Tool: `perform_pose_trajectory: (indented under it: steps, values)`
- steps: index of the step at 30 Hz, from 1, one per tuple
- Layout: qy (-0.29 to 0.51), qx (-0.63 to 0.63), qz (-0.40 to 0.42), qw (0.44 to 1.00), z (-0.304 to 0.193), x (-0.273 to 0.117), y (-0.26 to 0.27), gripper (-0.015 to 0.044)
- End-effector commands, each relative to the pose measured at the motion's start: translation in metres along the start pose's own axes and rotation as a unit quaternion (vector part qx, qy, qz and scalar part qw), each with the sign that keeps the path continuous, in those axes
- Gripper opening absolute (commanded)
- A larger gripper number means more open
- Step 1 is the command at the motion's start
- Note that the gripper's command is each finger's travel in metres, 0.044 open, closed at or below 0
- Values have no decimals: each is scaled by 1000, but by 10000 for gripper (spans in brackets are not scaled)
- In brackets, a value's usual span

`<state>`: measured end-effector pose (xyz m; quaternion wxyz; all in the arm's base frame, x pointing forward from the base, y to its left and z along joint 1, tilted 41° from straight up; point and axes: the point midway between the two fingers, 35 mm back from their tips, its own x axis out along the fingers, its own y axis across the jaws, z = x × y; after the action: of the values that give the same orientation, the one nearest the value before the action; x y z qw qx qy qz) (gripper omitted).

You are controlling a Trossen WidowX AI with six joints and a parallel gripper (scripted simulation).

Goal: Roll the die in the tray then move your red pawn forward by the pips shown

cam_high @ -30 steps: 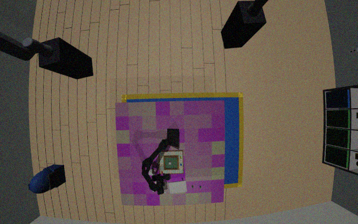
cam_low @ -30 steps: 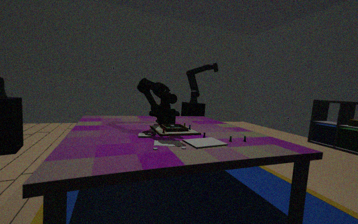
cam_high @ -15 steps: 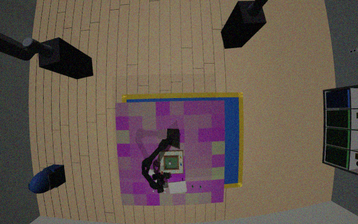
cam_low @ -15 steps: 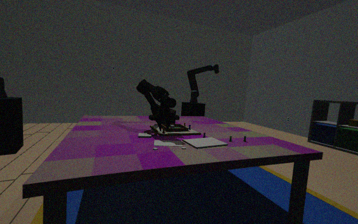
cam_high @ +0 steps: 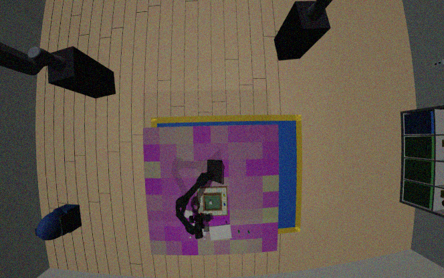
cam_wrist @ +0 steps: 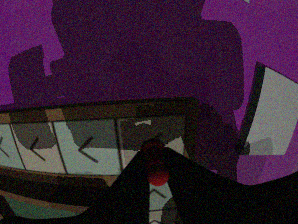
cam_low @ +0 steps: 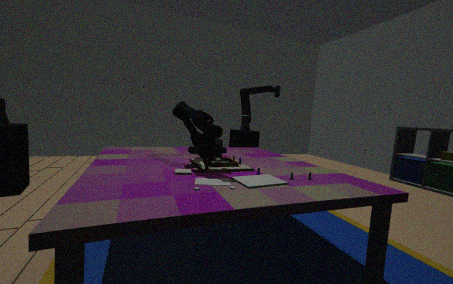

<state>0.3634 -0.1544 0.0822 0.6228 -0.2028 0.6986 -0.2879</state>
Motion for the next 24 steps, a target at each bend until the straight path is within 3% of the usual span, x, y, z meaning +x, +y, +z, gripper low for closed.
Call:
perform_pose_trajectory:
  steps: [1,24]
  values:
    - [2,-4,-2,1000,-1,1,0,0]
    - [-32,-25,0,999,-3,-121,1,0]
